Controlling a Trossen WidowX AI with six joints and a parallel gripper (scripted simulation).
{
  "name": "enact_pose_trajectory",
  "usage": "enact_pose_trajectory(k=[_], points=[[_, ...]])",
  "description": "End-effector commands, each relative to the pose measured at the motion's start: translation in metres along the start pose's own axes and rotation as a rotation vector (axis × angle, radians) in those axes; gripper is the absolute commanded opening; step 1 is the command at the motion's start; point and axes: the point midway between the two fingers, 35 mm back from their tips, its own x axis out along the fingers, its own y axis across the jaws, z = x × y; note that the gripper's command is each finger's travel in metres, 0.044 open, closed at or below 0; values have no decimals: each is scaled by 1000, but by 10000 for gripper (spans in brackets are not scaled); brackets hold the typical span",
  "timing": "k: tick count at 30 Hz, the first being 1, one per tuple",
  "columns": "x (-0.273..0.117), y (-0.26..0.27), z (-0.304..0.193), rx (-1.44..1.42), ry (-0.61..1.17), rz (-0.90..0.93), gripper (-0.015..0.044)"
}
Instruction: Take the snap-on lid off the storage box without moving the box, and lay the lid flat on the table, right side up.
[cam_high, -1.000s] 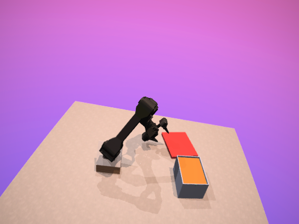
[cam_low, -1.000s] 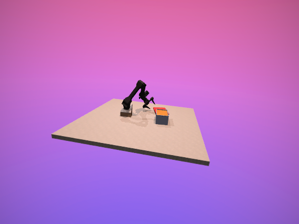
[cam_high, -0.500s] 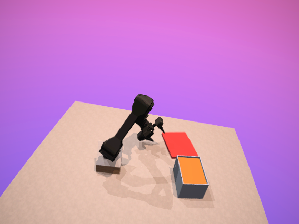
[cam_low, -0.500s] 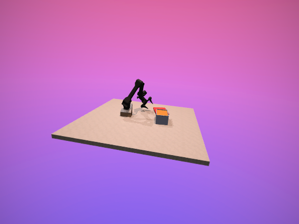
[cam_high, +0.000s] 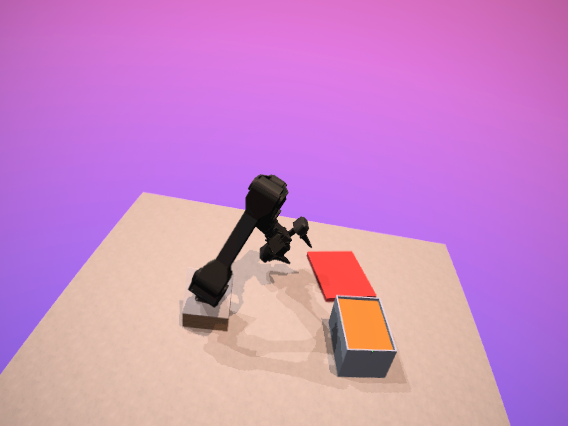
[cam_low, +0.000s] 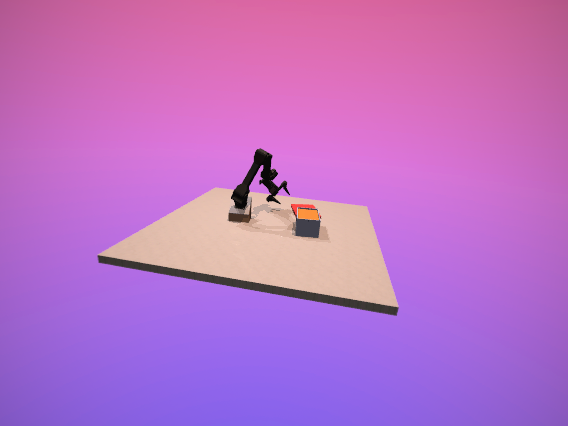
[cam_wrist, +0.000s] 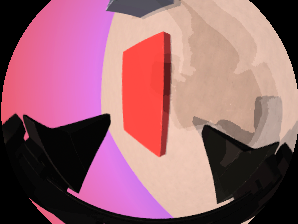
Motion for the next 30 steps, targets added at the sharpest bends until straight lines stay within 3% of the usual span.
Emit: enact_pose_trajectory(k=[1,30], points=[[-10,9,0,14,1,6,440],[-47,27,0,14,3,5,440]])
